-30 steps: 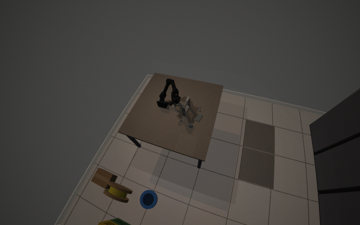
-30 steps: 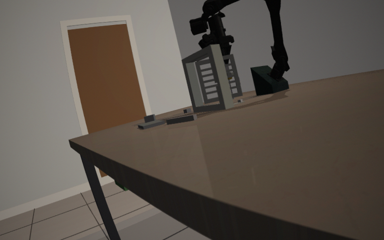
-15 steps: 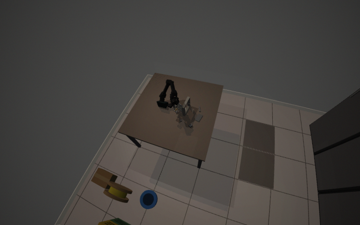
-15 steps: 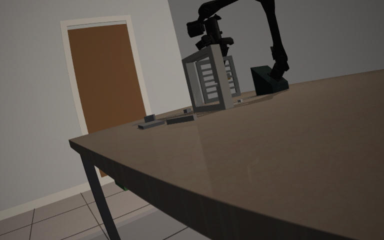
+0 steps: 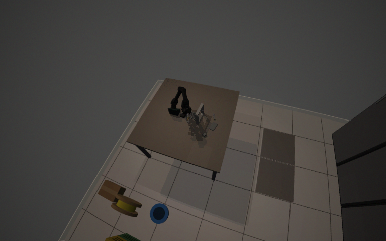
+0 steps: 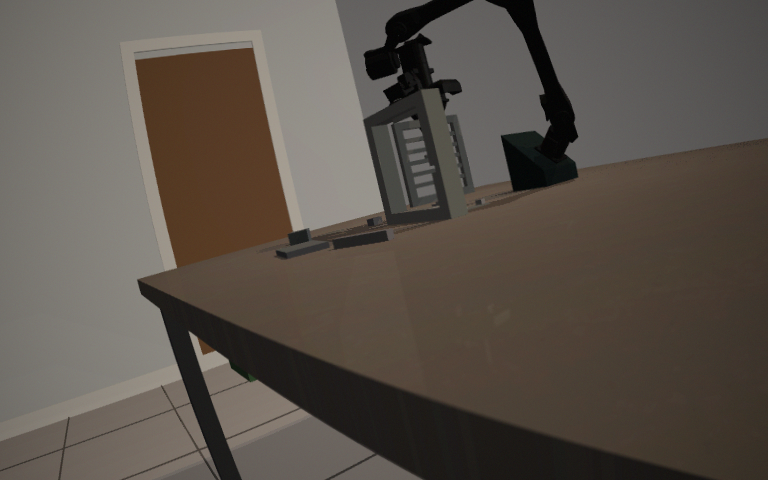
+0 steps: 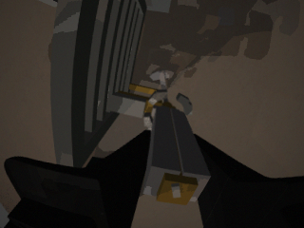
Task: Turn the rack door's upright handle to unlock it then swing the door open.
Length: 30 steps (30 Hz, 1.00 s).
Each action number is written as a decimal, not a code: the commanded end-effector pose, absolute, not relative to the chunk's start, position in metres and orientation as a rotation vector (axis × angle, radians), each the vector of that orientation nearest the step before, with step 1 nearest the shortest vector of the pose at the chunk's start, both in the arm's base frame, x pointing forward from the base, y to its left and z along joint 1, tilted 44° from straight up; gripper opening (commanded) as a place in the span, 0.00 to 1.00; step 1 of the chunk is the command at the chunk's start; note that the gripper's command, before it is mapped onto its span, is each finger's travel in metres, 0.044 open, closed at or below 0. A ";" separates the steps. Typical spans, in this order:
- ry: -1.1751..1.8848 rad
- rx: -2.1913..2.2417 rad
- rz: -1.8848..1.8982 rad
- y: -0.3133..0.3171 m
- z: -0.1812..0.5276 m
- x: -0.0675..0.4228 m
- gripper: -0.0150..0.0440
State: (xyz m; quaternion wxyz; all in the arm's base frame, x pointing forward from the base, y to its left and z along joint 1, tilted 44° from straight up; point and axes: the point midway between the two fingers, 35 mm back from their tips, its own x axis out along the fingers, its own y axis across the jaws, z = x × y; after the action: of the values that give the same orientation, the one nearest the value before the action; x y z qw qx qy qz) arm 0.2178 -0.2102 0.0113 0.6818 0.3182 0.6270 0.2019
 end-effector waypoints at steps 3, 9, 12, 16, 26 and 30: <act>1.382 0.642 0.513 -0.216 0.005 0.219 0.30; 1.382 0.642 0.513 -0.216 0.005 0.219 0.30; 1.382 0.642 0.513 -0.216 0.005 0.219 0.30; 1.382 0.642 0.513 -0.216 0.005 0.219 0.30; 1.382 0.642 0.513 -0.216 0.005 0.219 0.70; 1.381 0.643 0.510 -0.217 0.006 0.219 0.76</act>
State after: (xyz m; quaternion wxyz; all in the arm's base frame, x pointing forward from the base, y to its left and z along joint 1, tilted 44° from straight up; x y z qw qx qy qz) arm 0.2186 -0.2169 0.0052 0.6937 0.2887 0.6195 0.2273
